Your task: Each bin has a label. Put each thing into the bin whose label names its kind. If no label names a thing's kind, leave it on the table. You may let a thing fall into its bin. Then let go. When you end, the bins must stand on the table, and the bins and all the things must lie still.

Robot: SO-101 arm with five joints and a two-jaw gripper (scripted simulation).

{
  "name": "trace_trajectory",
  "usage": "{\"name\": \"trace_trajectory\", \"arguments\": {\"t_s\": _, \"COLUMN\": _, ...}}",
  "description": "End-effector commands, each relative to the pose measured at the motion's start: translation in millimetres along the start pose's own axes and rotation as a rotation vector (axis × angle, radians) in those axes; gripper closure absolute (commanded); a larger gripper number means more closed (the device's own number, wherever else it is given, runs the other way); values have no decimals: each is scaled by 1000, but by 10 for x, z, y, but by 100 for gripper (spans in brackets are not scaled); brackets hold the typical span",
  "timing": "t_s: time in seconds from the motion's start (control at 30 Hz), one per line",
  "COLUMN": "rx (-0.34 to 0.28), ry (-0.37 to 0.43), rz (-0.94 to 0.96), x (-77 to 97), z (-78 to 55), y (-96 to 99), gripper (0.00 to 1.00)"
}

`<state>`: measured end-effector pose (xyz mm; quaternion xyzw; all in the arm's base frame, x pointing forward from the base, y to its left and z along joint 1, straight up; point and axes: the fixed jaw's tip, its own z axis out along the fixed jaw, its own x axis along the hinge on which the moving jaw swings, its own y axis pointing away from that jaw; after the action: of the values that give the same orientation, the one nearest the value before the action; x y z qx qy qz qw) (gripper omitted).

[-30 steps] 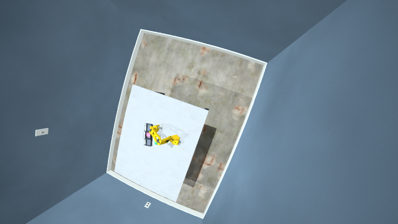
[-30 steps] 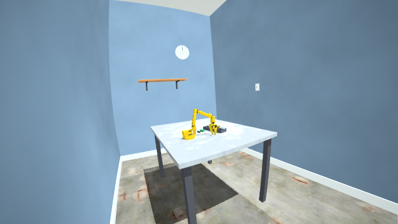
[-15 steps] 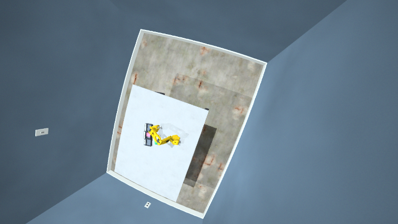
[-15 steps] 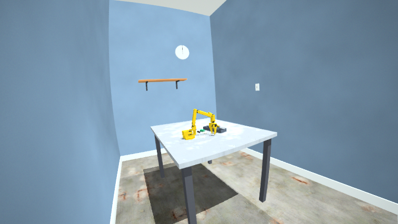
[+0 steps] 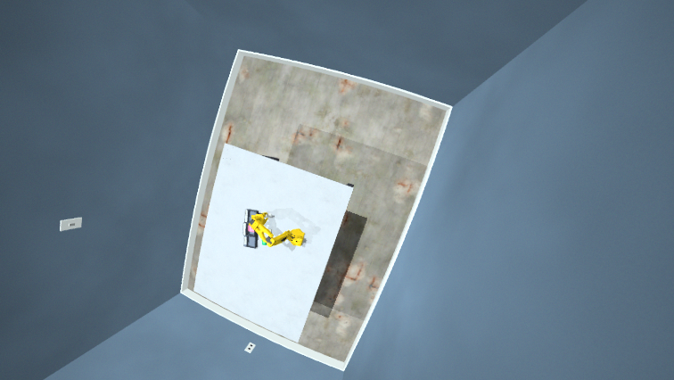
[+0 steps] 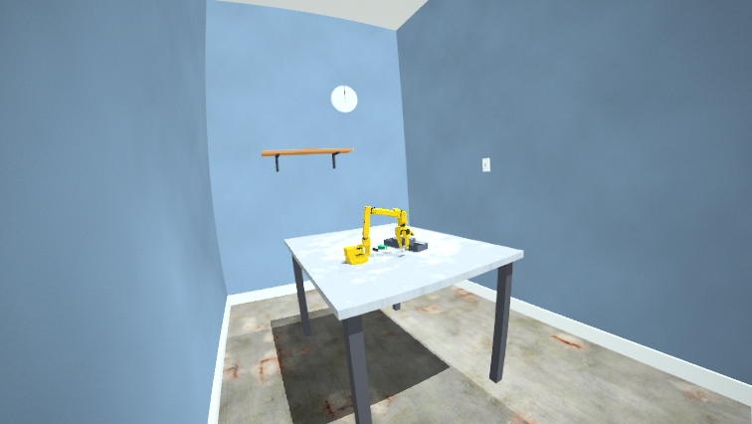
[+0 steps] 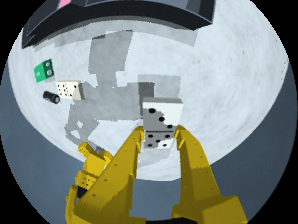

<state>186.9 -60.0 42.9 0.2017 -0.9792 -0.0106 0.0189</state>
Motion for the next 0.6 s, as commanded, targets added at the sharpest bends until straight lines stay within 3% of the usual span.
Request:
{"name": "trace_trajectory", "arguments": {"t_s": 0.0, "rx": 43, "ry": -48, "rz": 0, "x": -40, "z": -129, "y": -54, "gripper": 100}}
{"name": "trace_trajectory", "arguments": {"t_s": 0.27, "rx": 44, "ry": -50, "rz": -2, "x": -64, "z": -134, "y": -31, "gripper": 100}}
{"name": "trace_trajectory", "arguments": {"t_s": 0.57, "rx": 54, "ry": -69, "rz": -13, "x": -240, "z": -175, "y": 153, "gripper": 100}}
